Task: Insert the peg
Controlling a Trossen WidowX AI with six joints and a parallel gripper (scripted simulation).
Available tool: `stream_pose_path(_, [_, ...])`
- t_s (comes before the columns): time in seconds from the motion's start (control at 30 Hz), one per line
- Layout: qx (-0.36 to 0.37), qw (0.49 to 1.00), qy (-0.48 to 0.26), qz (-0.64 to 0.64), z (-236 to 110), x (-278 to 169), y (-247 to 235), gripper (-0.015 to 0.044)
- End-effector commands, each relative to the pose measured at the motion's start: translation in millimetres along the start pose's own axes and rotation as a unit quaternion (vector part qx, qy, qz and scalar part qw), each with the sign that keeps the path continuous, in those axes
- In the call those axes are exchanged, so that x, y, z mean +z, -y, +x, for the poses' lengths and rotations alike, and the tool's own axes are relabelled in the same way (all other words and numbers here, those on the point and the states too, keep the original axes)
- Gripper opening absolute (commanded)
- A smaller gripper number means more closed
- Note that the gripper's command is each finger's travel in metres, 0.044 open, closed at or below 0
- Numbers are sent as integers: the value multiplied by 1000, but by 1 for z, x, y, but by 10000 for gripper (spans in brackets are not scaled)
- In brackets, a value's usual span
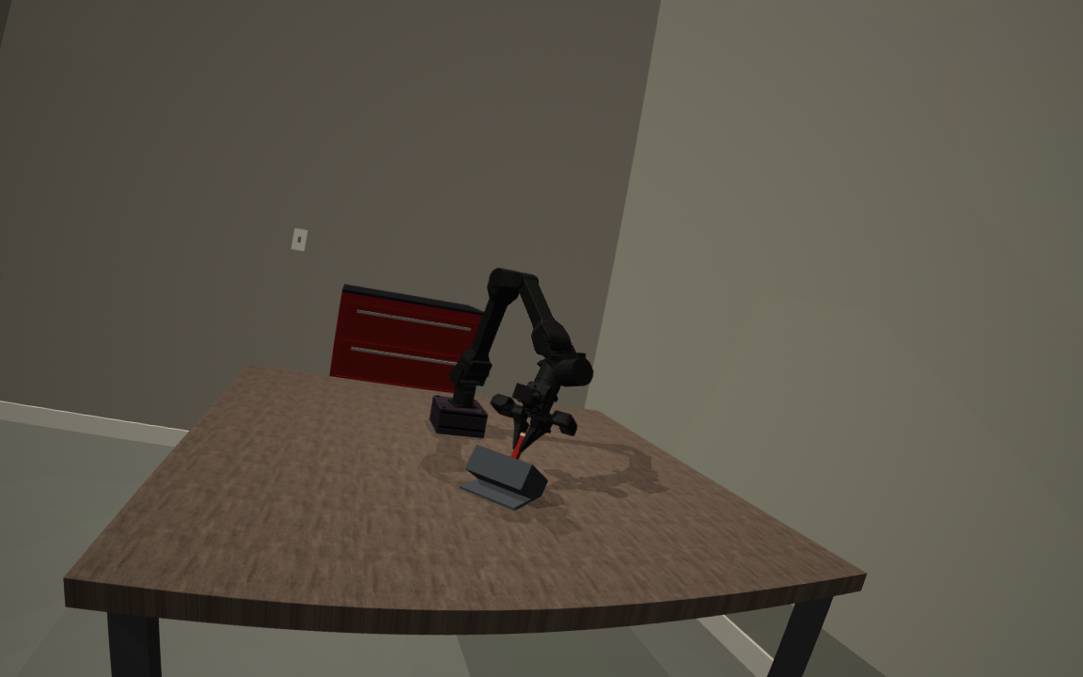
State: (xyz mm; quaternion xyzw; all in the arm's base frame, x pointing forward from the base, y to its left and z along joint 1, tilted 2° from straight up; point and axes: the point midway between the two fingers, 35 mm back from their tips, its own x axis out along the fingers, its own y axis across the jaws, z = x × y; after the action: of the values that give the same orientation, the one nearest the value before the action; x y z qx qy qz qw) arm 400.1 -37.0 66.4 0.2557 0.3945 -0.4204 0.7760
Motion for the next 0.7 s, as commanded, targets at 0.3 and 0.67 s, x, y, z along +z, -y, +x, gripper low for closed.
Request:
stream_pose_path(0.3, [-2, 1000, 0, -2, 7, 0, 1, 0])
stream_pose_path(0.67, [-2, 1000, 0, -2, 11, 0, 2, 0])
